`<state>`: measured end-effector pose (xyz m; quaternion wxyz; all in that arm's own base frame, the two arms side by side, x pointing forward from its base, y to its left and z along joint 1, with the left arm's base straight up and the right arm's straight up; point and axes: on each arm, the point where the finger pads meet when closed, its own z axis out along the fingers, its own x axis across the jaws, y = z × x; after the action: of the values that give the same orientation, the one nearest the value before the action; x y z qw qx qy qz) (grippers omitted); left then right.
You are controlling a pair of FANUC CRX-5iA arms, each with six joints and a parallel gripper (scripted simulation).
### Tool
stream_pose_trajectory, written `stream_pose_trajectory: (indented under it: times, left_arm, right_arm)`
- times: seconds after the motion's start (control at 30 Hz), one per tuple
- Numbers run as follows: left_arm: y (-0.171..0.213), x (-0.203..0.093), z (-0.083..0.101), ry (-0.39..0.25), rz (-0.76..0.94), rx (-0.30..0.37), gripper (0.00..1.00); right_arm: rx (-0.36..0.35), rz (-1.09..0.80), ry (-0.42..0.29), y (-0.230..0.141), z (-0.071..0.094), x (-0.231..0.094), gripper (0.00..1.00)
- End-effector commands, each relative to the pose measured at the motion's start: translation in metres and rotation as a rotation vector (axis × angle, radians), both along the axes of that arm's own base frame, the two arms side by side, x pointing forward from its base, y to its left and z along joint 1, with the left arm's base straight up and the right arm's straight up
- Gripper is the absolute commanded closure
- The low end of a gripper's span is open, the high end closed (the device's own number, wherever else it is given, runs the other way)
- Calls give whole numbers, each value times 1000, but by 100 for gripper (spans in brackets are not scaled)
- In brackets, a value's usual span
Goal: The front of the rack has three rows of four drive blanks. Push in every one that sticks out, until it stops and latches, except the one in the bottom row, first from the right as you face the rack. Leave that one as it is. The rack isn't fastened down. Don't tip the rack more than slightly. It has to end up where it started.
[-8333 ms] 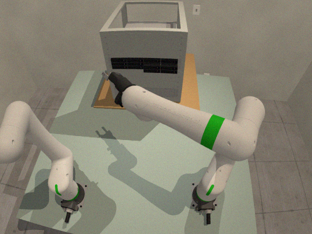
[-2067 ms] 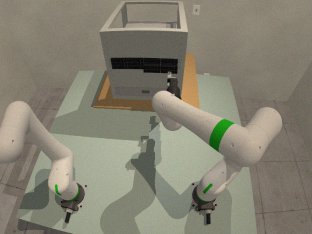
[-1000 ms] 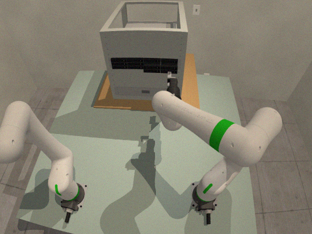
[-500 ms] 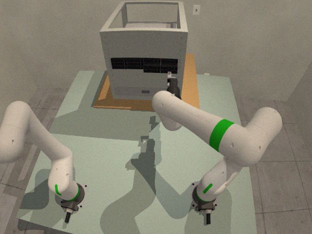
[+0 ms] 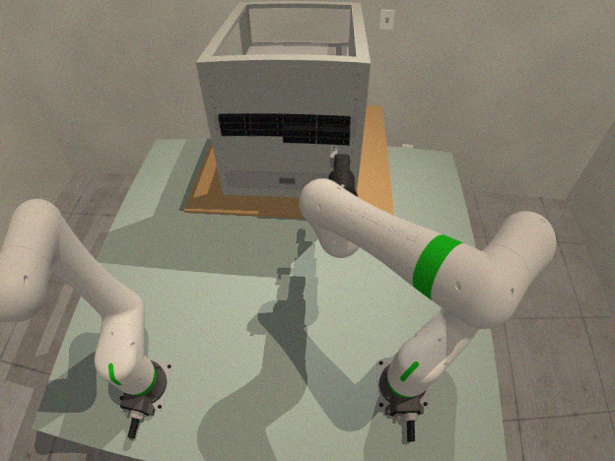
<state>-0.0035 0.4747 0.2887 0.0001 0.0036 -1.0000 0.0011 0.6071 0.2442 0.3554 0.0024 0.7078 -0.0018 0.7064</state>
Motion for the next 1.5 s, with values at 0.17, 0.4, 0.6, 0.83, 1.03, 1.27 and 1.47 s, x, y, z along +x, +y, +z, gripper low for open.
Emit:
stream_pose_trajectory:
  times: [0.17,0.4,0.6,0.83,1.03,1.27,1.47]
  left_arm:
    - [0,0,1,0,0,2,0]
    - [0,0,1,0,0,2,0]
    - [0,0,1,0,0,2,0]
    - [0,0,1,0,0,2,0]
    - [0,0,1,0,0,2,0]
    - [0,0,1,0,0,2,0]
    - [0,0,1,0,0,2,0]
  right_arm:
    - [1,0,-2,0,1,0,100]
    - [1,0,-2,0,1,0,100]
    - [1,0,-2,0,1,0,100]
    - [1,0,-2,2,1,0,100]
    - [1,0,-2,11,1,-1,100]
    - [1,0,-2,45,-1,-5,100]
    - [1,0,-2,82,-4,-10,100]
